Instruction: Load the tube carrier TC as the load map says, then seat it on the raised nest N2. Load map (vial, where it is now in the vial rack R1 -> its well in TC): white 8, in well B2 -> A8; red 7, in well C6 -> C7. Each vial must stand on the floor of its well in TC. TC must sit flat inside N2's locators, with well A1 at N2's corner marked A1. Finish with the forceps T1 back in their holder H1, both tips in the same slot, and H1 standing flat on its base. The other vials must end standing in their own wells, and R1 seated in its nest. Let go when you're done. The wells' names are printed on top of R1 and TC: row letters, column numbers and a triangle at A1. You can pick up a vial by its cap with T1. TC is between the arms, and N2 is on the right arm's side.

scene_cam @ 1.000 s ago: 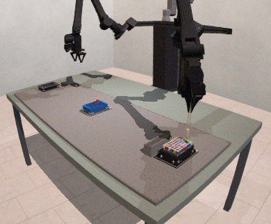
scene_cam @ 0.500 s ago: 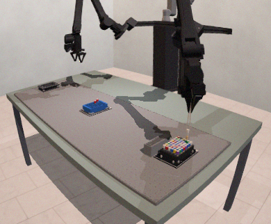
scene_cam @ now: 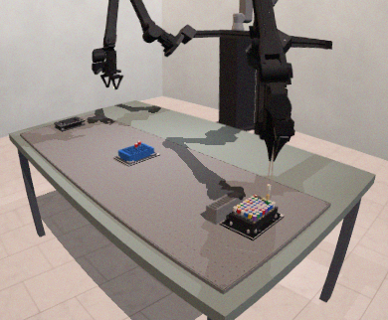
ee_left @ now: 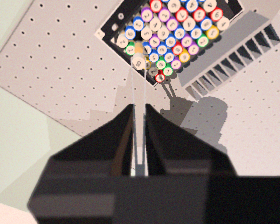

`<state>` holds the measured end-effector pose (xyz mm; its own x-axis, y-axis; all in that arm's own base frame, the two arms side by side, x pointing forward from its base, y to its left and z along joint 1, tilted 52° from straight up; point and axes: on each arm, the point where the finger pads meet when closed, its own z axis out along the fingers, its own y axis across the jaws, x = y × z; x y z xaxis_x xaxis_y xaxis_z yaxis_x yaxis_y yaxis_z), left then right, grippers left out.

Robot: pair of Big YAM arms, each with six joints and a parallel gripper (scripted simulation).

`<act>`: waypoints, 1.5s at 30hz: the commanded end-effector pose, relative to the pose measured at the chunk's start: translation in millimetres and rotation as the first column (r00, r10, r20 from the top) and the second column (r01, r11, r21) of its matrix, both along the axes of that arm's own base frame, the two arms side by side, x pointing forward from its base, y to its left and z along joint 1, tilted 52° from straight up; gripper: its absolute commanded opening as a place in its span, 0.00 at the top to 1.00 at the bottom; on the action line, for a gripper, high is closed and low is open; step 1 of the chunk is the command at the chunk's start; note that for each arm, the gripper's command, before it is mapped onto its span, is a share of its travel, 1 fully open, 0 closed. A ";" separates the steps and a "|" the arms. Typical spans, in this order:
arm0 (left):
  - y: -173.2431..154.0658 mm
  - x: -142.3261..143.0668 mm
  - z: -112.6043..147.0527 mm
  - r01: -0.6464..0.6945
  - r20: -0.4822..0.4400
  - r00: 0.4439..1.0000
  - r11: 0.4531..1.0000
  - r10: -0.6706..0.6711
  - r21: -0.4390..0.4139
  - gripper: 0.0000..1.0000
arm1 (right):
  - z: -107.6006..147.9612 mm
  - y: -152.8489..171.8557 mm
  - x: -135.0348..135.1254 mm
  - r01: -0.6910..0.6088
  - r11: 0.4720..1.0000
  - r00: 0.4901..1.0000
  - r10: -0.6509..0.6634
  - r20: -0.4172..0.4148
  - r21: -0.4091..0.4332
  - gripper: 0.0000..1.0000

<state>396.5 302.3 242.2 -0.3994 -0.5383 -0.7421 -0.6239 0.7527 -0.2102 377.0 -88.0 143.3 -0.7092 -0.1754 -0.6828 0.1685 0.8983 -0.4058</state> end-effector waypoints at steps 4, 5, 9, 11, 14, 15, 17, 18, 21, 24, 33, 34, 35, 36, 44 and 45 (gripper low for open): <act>7.9 4.9 1.2 0.000 0.005 1.000 1.000 0.000 0.006 0.91 | 4.5 0.6 2.1 -0.011 1.000 1.000 0.011 -0.001 -0.010 0.00; 8.0 4.9 1.3 0.000 0.005 1.000 1.000 0.000 0.007 0.91 | 4.5 0.6 2.1 -0.011 1.000 1.000 0.011 -0.001 -0.010 0.00; 8.2 5.1 1.6 0.000 0.007 1.000 1.000 0.000 0.008 0.91 | 4.5 0.6 2.1 -0.011 1.000 1.000 0.011 -0.001 -0.010 0.00; 8.0 5.0 1.4 0.000 0.006 1.000 1.000 0.000 0.007 0.91 | 4.5 0.6 2.1 -0.011 1.000 1.000 0.011 -0.001 -0.010 0.00; 8.1 5.0 1.5 0.000 0.006 1.000 1.000 0.000 0.007 0.91 | 4.5 0.6 2.1 -0.011 1.000 1.000 0.011 -0.001 -0.010 0.00; 8.1 5.1 1.5 0.000 0.006 1.000 1.000 0.000 0.008 0.91 | 4.5 0.6 2.1 -0.011 1.000 1.000 0.011 -0.001 -0.010 0.00; 8.2 5.2 1.7 0.000 0.007 1.000 1.000 0.000 0.008 0.91 | 4.5 0.6 2.1 -0.011 1.000 1.000 0.011 -0.001 -0.010 0.00; 8.2 5.2 1.7 0.000 0.007 1.000 1.000 0.000 0.008 0.91 | 4.5 0.6 2.1 -0.011 1.000 1.000 0.011 -0.001 -0.010 0.00; 8.1 5.0 1.4 0.000 0.006 1.000 1.000 0.000 0.007 0.91 | 4.5 0.6 2.1 -0.011 1.000 1.000 0.011 -0.001 -0.010 0.00; 8.1 5.1 1.5 0.000 0.006 1.000 1.000 0.000 0.008 0.91 | 4.5 0.6 2.1 -0.011 1.000 1.000 0.011 -0.001 -0.010 0.00; 8.3 5.3 1.8 -0.001 0.008 1.000 1.000 0.000 0.009 0.91 | 4.5 0.6 2.1 -0.011 1.000 1.000 0.011 -0.001 -0.010 0.00; 8.3 5.3 1.9 -0.001 0.008 1.000 1.000 0.000 0.009 0.91 | 4.5 0.6 2.1 -0.011 1.000 1.000 0.011 -0.001 -0.010 0.00; 8.3 5.3 1.9 -0.001 0.008 1.000 1.000 0.000 0.009 0.91 | 4.5 0.6 2.1 -0.011 1.000 1.000 0.011 -0.001 -0.010 0.00; 0.8 14.3 6.6 0.033 0.012 0.999 0.999 -0.033 0.029 0.91 | 4.5 0.6 2.1 -0.011 1.000 1.000 0.011 -0.001 -0.010 0.00; -17.2 7.9 7.0 0.014 0.028 0.999 1.000 -0.015 0.025 0.91 | 4.5 0.6 2.1 -0.011 1.000 1.000 0.011 -0.001 -0.010 0.00; -17.2 7.9 7.0 0.014 0.028 0.999 1.000 -0.015 0.025 0.91 | 4.5 0.6 2.1 -0.011 1.000 1.000 0.011 -0.001 -0.010 0.00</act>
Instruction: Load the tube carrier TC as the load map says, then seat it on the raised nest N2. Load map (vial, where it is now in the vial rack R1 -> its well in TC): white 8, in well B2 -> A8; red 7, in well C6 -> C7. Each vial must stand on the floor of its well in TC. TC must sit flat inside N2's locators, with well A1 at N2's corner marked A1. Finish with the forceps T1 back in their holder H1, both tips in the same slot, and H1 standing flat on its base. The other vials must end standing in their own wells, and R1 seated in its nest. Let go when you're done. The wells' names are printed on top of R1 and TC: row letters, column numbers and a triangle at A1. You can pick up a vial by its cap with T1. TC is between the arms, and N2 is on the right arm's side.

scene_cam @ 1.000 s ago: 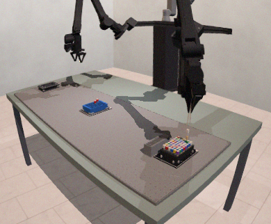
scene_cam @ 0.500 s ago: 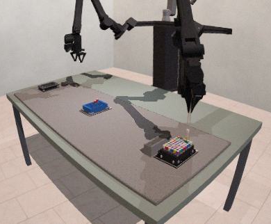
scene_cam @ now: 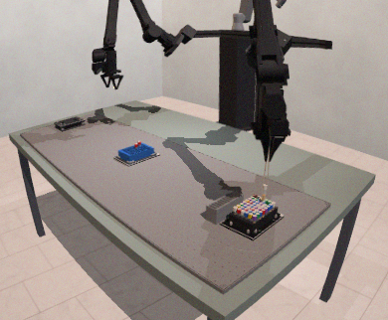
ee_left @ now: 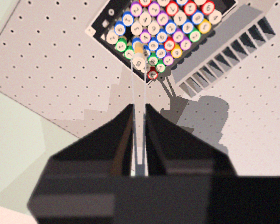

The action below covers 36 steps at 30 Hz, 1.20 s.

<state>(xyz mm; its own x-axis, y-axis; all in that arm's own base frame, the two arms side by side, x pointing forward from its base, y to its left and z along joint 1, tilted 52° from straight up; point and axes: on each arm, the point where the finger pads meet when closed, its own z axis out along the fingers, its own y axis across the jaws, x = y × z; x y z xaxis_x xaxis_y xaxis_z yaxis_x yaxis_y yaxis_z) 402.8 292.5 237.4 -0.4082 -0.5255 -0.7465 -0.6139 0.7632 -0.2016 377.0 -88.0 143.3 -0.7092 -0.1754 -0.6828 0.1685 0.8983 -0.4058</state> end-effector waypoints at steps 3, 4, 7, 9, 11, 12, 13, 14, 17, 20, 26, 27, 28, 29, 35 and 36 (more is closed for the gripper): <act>-10.5 2.1 10.5 0.000 0.031 1.000 1.000 0.000 0.015 0.91 | 4.5 0.6 2.1 -0.011 1.000 1.000 0.011 -0.001 -0.010 0.00; -12.0 2.4 9.8 0.000 0.031 1.000 1.000 0.000 0.015 0.91 | 4.5 0.6 2.1 -0.011 1.000 1.000 0.011 -0.001 -0.010 0.00; -16.6 3.2 7.9 -0.001 0.031 1.000 1.000 0.001 0.015 0.91 | 4.5 0.6 2.1 -0.011 1.000 1.000 0.011 -0.001 -0.010 0.00; -19.6 3.9 6.5 -0.001 0.031 1.000 1.000 0.001 0.015 0.91 | 4.5 0.6 2.1 -0.011 1.000 1.000 0.011 -0.001 -0.010 0.00; -22.6 4.5 5.2 -0.001 0.031 1.000 1.000 0.001 0.014 0.91 | 4.5 0.6 2.1 -0.011 1.000 1.000 0.011 -0.001 -0.010 0.00; -24.0 5.0 4.0 -0.002 0.030 1.000 1.000 0.001 0.013 0.91 | 4.5 0.6 2.1 -0.011 1.000 1.000 0.011 -0.001 -0.010 0.00; -25.3 5.5 2.2 -0.002 0.028 1.000 1.000 0.001 0.012 0.91 | 4.5 0.6 2.1 -0.011 1.000 1.000 0.011 -0.001 -0.010 0.00; -26.9 5.8 1.8 -0.002 0.028 1.000 1.000 0.001 0.012 0.91 | 4.5 0.6 2.1 -0.011 1.000 1.000 0.011 -0.001 -0.010 0.00; -30.0 6.2 1.7 -0.002 0.030 1.000 1.000 0.002 0.013 0.91 | 4.5 0.6 2.1 -0.011 1.000 1.000 0.011 -0.001 -0.010 0.00; -33.0 6.8 0.4 -0.003 0.030 1.000 1.000 0.002 0.013 0.91 | 4.5 0.6 2.1 -0.011 1.000 1.000 0.011 -0.001 -0.010 0.00; -42.0 8.7 -3.6 -0.003 0.030 1.000 1.000 0.003 0.013 0.91 | 4.5 0.6 2.1 -0.011 1.000 1.000 0.011 -0.001 -0.010 0.00; -43.5 9.0 -4.2 -0.003 0.030 1.000 1.000 0.003 0.013 0.91 | 4.5 0.6 2.1 -0.011 1.000 1.000 0.011 -0.001 -0.010 0.00; -44.9 9.5 -5.8 -0.003 0.029 1.000 1.000 0.003 0.011 0.91 | 4.5 0.6 2.1 -0.011 1.000 1.000 0.011 -0.001 -0.010 0.00; -46.4 9.9 -6.9 -0.003 0.028 1.000 1.000 0.003 0.011 0.91 | 4.5 0.6 2.1 -0.011 1.000 1.000 0.011 -0.001 -0.010 0.00; -52.5 10.9 -8.2 -0.003 0.030 1.000 1.000 0.003 0.012 0.91 | 4.5 0.6 2.1 -0.011 1.000 1.000 0.011 -0.001 -0.010 0.00; -54.0 11.3 -10.5 -0.004 0.026 1.000 1.000 0.003 0.010 0.91 | 4.5 0.6 2.1 -0.011 1.000 1.000 0.011 -0.001 -0.010 0.00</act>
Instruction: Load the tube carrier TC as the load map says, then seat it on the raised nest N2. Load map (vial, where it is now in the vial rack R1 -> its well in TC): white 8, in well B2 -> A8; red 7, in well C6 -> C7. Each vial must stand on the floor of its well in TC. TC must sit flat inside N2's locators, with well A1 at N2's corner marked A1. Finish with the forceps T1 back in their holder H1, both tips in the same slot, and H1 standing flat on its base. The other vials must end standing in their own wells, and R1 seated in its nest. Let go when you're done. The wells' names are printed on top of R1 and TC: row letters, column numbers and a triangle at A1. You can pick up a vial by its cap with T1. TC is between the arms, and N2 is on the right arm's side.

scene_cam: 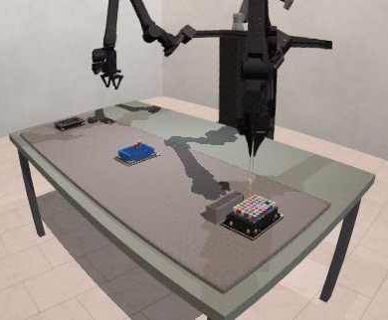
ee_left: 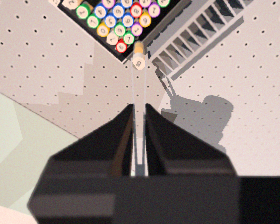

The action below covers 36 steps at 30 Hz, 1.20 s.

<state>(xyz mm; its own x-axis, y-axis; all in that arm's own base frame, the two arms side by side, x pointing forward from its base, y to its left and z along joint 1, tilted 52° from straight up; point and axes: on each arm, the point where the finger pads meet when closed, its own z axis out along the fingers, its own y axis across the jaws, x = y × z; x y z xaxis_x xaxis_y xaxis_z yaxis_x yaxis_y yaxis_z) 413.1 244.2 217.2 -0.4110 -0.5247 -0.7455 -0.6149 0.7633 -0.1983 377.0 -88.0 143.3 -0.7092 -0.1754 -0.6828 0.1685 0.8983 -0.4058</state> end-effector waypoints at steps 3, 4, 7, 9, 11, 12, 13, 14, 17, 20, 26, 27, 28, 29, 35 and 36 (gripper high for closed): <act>-10.3 1.9 9.4 -0.004 0.034 0.999 1.000 0.003 0.011 0.91 | 4.5 0.6 2.1 -0.011 1.000 1.000 0.011 -0.001 -0.010 0.00; -11.8 2.2 8.7 -0.004 0.034 0.999 1.000 0.003 0.010 0.91 | 4.5 0.6 2.1 -0.011 1.000 1.000 0.011 -0.001 -0.010 0.00; -16.3 3.4 5.6 -0.004 0.032 0.999 1.000 0.003 0.009 0.91 | 4.5 0.6 2.1 -0.011 1.000 1.000 0.011 -0.001 -0.010 0.00; -19.2 4.1 3.8 -0.003 0.031 1.000 1.000 0.003 0.008 0.91 | 4.5 0.6 2.1 -0.011 1.000 1.000 0.011 -0.001 -0.010 0.00; -22.4 4.5 4.1 -0.003 0.035 0.999 1.000 0.003 0.009 0.91 | 4.5 0.6 2.1 -0.011 1.000 1.000 0.011 -0.001 -0.010 0.00; -24.0 4.8 3.4 -0.003 0.035 0.999 1.000 0.003 0.009 0.91 | 4.5 0.6 2.1 -0.011 1.000 1.000 0.011 -0.001 -0.010 0.00; -25.5 5.1 2.8 -0.003 0.035 0.999 1.000 0.003 0.009 0.91 | 4.5 0.6 2.1 -0.011 1.000 1.000 0.011 -0.001 -0.010 0.00; -27.0 5.5 2.1 -0.003 0.035 0.999 1.000 0.003 0.009 0.91 | 4.5 0.6 2.1 -0.011 1.000 1.000 0.011 -0.001 -0.010 0.00; -28.4 6.1 -2.0 -0.004 0.027 1.000 1.000 0.003 0.005 0.91 | 4.5 0.6 2.1 -0.011 1.000 1.000 0.011 -0.001 -0.010 0.00; -33.1 6.8 -0.5 -0.004 0.035 0.999 1.000 0.003 0.009 0.91 | 4.5 0.6 2.1 -0.011 1.000 1.000 0.011 -0.001 -0.010 0.00; -42.1 8.9 -5.5 -0.003 0.033 0.999 1.000 0.003 0.007 0.91 | 4.5 0.6 2.1 -0.011 1.000 1.000 0.011 -0.001 -0.010 0.00; -43.7 9.1 -5.5 -0.003 0.035 0.999 1.000 0.003 0.007 0.91 | 4.5 0.6 2.1 -0.011 1.000 1.000 0.011 -0.001 -0.010 0.00; -45.2 9.4 -5.9 -0.003 0.035 0.999 1.000 0.003 0.007 0.91 | 4.5 0.6 2.1 -0.011 1.000 1.000 0.011 -0.001 -0.010 0.00; -46.7 9.7 -6.5 -0.003 0.035 0.999 1.000 0.003 0.007 0.91 | 4.5 0.6 2.1 -0.011 1.000 1.000 0.011 -0.001 -0.010 0.00; -52.8 11.2 -10.3 -0.003 0.033 0.999 1.000 0.003 0.006 0.91 | 4.5 0.6 2.1 -0.011 1.000 1.000 0.011 -0.001 -0.010 0.00; -54.3 11.5 -10.8 -0.004 0.034 0.999 1.000 0.003 0.006 0.91 | 4.5 0.6 2.1 -0.011 1.000 1.000 0.011 -0.001 -0.010 0.00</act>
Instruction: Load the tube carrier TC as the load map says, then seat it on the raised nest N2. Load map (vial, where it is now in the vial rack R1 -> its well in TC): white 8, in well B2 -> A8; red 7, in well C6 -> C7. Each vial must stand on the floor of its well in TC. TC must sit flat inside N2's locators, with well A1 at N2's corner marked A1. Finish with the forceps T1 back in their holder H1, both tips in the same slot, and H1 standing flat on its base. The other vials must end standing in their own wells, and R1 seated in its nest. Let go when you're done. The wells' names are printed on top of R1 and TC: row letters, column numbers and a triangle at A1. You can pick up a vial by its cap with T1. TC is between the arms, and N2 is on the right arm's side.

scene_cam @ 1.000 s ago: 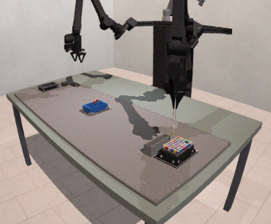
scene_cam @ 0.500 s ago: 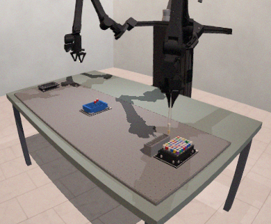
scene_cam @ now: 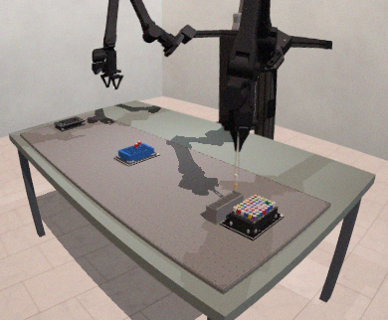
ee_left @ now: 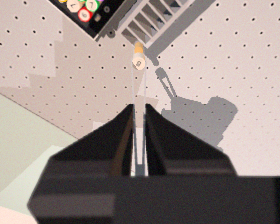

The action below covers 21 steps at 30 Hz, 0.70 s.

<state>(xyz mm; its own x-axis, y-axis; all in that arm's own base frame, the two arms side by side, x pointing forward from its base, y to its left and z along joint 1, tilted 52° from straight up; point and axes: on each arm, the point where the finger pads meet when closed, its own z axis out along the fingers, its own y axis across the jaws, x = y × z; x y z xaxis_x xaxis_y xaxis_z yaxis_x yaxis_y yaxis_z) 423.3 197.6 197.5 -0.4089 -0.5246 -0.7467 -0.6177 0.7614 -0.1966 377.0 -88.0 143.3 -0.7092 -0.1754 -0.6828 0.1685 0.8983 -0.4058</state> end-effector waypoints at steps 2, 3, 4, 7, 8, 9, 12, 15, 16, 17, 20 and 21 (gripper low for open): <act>-10.7 2.0 7.8 0.000 0.034 0.999 1.000 -0.001 0.004 0.91 | 4.5 0.6 2.1 -0.011 1.000 1.000 0.011 -0.001 -0.010 0.00; -12.2 2.3 7.0 0.001 0.034 0.999 1.000 -0.001 0.004 0.91 | 4.5 0.6 2.1 -0.011 1.000 1.000 0.011 -0.001 -0.010 0.00; -13.7 2.7 6.3 0.001 0.034 0.999 1.000 -0.001 0.003 0.91 | 4.5 0.6 2.1 -0.011 1.000 1.000 0.011 -0.001 -0.010 0.00; -18.3 3.7 3.7 0.001 0.032 0.999 1.000 -0.001 0.002 0.91 | 4.5 0.6 2.1 -0.011 1.000 1.000 0.011 -0.001 -0.010 0.00; -19.8 4.1 2.6 0.001 0.032 1.000 1.000 -0.001 0.002 0.91 | 4.5 0.6 2.1 -0.011 1.000 1.000 0.011 -0.001 -0.010 0.00; -21.3 4.5 1.5 0.001 0.031 1.000 1.000 -0.001 0.001 0.91 | 4.5 0.6 2.1 -0.011 1.000 1.000 0.011 -0.001 -0.010 0.00; -25.8 5.8 -2.6 0.001 0.026 1.000 1.000 -0.001 -0.001 0.91 | 4.5 0.6 2.1 -0.011 1.000 1.000 0.011 -0.001 -0.010 0.00; -27.4 5.8 -4.9 0.001 0.021 1.000 1.000 -0.001 -0.002 0.91 | 4.5 0.6 2.1 -0.011 1.000 1.000 0.011 -0.001 -0.010 0.00; -28.7 6.7 -6.1 0.001 0.021 1.000 1.000 -0.001 -0.002 0.91 | 4.5 0.6 2.1 -0.011 1.000 1.000 0.011 -0.001 -0.010 0.00; -30.2 7.2 -8.0 0.001 0.019 1.000 1.000 -0.001 -0.003 0.91 | 4.5 0.6 2.1 -0.011 1.000 1.000 0.011 -0.001 -0.010 0.00; -34.6 8.7 -14.1 0.001 0.010 1.000 1.000 -0.001 -0.006 0.91 | 4.5 0.6 2.1 -0.011 1.000 1.000 0.011 -0.001 -0.010 0.00; -36.0 9.2 -16.4 0.001 0.006 1.000 1.000 -0.001 -0.007 0.91 | 4.5 0.6 2.1 -0.011 1.000 1.000 0.011 -0.001 -0.010 0.00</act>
